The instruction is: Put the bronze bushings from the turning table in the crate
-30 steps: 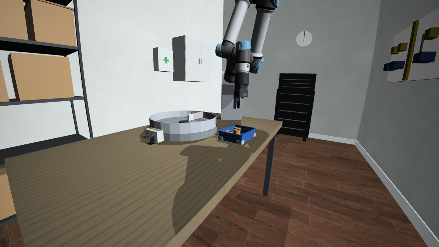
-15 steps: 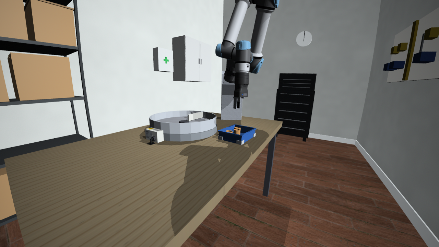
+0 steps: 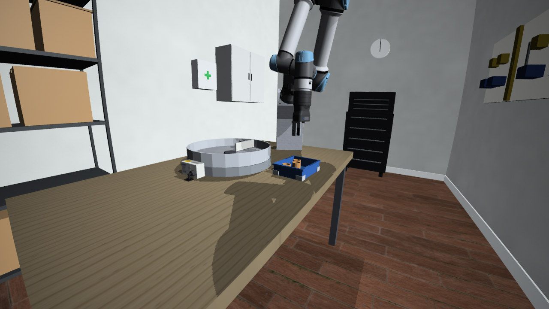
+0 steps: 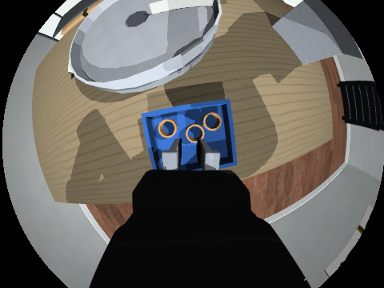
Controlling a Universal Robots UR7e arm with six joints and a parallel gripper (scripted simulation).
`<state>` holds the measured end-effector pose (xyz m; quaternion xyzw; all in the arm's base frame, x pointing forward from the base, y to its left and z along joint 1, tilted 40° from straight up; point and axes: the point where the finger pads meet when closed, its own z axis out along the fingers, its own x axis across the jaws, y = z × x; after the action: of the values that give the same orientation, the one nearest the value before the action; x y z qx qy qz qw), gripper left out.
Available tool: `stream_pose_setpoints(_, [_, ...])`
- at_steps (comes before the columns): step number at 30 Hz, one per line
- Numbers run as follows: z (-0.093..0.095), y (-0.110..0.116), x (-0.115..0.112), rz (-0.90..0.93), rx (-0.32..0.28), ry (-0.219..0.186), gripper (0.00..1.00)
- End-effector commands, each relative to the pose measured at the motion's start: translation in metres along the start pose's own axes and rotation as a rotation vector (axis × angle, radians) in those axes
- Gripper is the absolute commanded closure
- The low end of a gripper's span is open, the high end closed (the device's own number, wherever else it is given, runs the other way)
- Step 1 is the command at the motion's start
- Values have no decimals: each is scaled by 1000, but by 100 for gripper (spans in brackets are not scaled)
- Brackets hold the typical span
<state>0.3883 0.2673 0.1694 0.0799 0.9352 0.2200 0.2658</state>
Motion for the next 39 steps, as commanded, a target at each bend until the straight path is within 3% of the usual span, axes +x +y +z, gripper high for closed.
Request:
stream_pose_setpoints(1, [0, 0, 0, 0, -1, -1, 53])
stream_pose_setpoints(38, [0, 0, 0, 0, -1, -1, 53])
stream_pose_setpoints(39, [0, 0, 0, 0, -1, -1, 0])
